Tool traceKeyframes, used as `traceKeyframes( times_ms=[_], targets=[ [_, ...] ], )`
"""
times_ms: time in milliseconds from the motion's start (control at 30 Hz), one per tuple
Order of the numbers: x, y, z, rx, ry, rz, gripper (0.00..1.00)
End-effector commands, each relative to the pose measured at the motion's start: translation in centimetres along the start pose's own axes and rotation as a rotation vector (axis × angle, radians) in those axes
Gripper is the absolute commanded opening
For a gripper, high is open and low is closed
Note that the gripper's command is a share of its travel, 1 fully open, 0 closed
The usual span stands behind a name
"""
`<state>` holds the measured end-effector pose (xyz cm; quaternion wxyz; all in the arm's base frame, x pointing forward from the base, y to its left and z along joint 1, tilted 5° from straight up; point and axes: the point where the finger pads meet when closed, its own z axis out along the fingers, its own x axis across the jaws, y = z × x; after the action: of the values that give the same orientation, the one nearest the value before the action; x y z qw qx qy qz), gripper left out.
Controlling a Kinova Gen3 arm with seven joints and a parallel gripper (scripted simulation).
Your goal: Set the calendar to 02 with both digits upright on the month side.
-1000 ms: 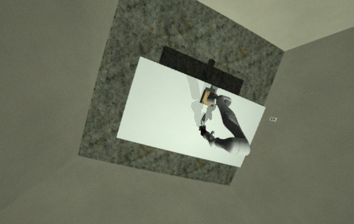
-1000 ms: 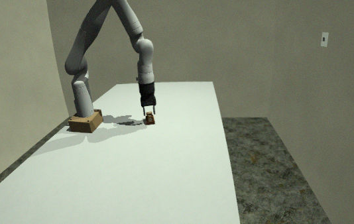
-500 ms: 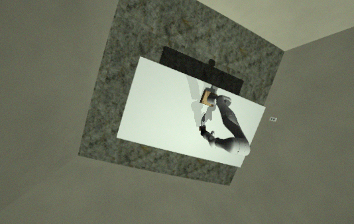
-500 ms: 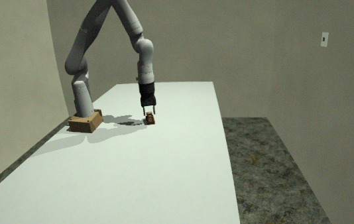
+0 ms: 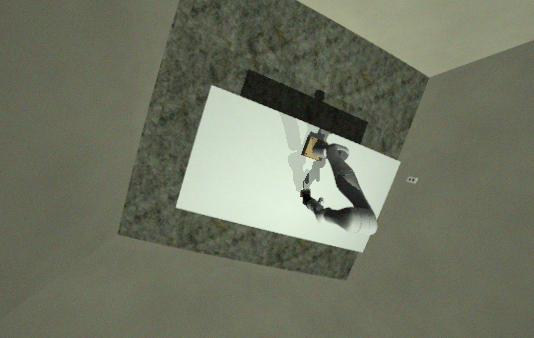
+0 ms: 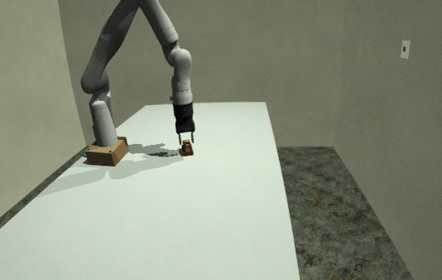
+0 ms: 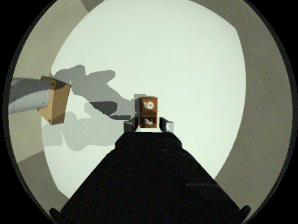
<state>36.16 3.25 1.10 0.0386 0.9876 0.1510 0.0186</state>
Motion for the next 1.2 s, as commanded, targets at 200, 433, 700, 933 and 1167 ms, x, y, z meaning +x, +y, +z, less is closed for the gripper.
traceKeyframes(
  times_ms=[200,433,700,933,1167],
  targets=[
    [0.1,0.0,0.4,0.000,0.001,0.000,0.90],
    [0.1,0.0,1.2,0.000,0.001,0.000,0.90],
    [0.1,0.0,2.6,0.000,0.001,0.000,0.90],
    [0.1,0.0,2.9,0.000,0.001,0.000,0.90],
    [0.1,0.0,2.9,0.000,0.001,0.000,0.90]
  ],
)
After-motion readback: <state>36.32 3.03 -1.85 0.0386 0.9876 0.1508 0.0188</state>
